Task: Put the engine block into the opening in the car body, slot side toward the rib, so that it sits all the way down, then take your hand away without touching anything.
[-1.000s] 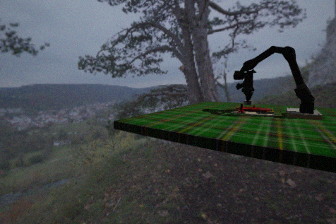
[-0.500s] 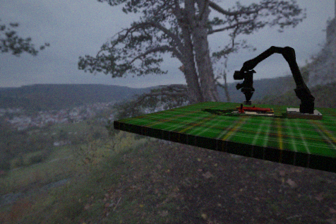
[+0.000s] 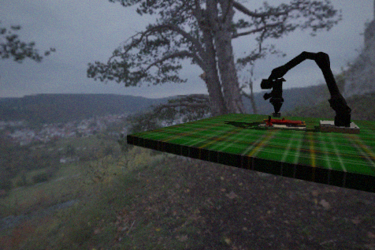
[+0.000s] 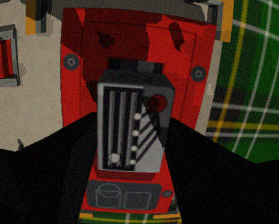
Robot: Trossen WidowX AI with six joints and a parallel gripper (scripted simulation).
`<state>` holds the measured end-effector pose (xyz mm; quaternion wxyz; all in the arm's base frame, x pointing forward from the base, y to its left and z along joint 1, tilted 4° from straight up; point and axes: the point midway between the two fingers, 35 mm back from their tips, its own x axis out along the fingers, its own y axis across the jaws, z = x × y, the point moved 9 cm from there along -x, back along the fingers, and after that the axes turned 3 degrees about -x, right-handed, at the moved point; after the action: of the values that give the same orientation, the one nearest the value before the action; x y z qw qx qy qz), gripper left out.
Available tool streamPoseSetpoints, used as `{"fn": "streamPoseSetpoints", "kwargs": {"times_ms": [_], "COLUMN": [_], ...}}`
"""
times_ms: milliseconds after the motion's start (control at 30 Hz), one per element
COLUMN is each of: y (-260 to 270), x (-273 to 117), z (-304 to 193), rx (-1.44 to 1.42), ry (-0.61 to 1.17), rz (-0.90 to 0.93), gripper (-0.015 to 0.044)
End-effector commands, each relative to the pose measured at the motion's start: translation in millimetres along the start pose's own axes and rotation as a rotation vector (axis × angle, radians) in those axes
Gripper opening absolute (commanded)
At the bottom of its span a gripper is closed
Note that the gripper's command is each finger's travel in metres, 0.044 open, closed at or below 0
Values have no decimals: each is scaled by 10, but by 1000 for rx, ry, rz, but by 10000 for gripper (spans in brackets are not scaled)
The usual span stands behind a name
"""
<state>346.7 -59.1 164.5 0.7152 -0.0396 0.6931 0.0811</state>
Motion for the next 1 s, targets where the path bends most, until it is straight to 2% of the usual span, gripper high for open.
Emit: {"fn": "streamPoseSetpoints", "kwargs": {"times_ms": [0,967], "y": [-15,-21], "x": [-6,24], "z": [12,14], "rx": [7,3], "ry": [-3,-3], "rz": [-4,-4], "gripper": [159,159]}}
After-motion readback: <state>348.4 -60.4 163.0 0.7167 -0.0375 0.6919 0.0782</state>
